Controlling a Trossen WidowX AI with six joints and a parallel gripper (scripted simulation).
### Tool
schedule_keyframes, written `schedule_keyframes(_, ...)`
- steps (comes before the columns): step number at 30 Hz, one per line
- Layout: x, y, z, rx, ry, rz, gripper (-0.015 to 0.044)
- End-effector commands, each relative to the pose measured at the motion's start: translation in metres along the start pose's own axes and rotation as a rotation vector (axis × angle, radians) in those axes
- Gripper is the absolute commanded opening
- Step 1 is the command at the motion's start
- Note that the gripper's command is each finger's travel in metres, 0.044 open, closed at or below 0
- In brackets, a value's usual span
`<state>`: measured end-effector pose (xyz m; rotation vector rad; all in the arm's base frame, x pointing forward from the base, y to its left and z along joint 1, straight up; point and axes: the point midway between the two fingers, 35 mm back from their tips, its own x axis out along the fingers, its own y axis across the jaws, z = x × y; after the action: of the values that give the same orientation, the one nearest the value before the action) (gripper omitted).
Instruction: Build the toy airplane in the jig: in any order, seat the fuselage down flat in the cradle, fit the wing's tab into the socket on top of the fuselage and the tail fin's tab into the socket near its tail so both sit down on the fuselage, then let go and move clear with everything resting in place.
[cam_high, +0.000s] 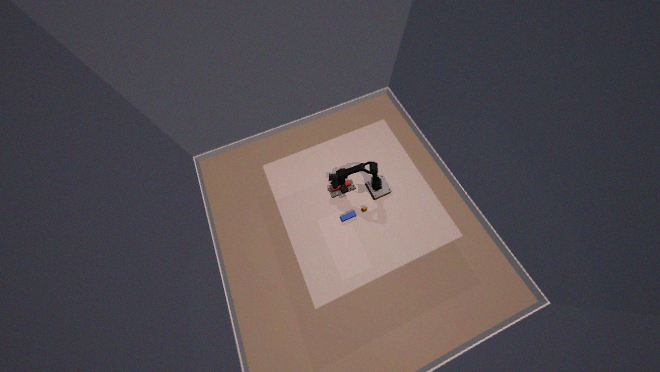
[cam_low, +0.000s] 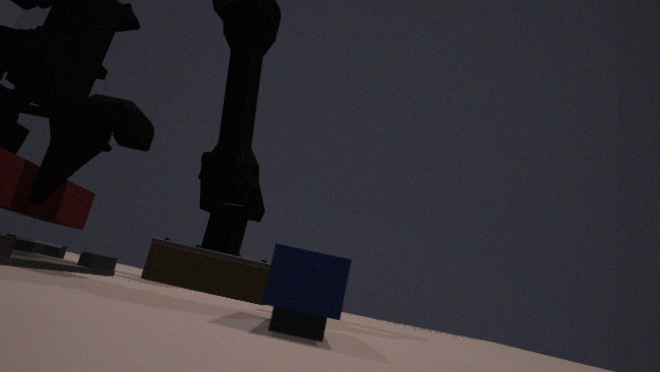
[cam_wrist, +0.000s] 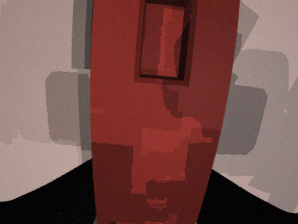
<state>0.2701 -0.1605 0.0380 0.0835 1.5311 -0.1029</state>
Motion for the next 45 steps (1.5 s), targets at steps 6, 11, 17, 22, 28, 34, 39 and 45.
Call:
schedule_keyframes(6,0.015,0.001,-0.001,-0.004,0.005,0.004,0.0195)
schedule_keyframes(11,0.021,0.001,-0.002,-0.004,0.005,0.004,0.0195)
schedule_keyframes(17,0.019,0.001,-0.001,-0.001,0.003,0.002,0.0169)
schedule_keyframes(22,0.019,0.001,-0.001,-0.001,0.003,0.002,0.0057)
schedule_keyframes(28,0.019,0.001,-0.001,-0.001,0.003,0.002,0.0162)
schedule_keyframes(34,0.019,0.001,-0.001,-0.001,0.003,0.002,0.0319)
schedule_keyframes(39,0.019,0.001,-0.001,-0.001,0.003,0.002,0.044)
schedule_keyframes(45,0.016,0.0,-0.001,-0.001,0.003,0.002,0.044)
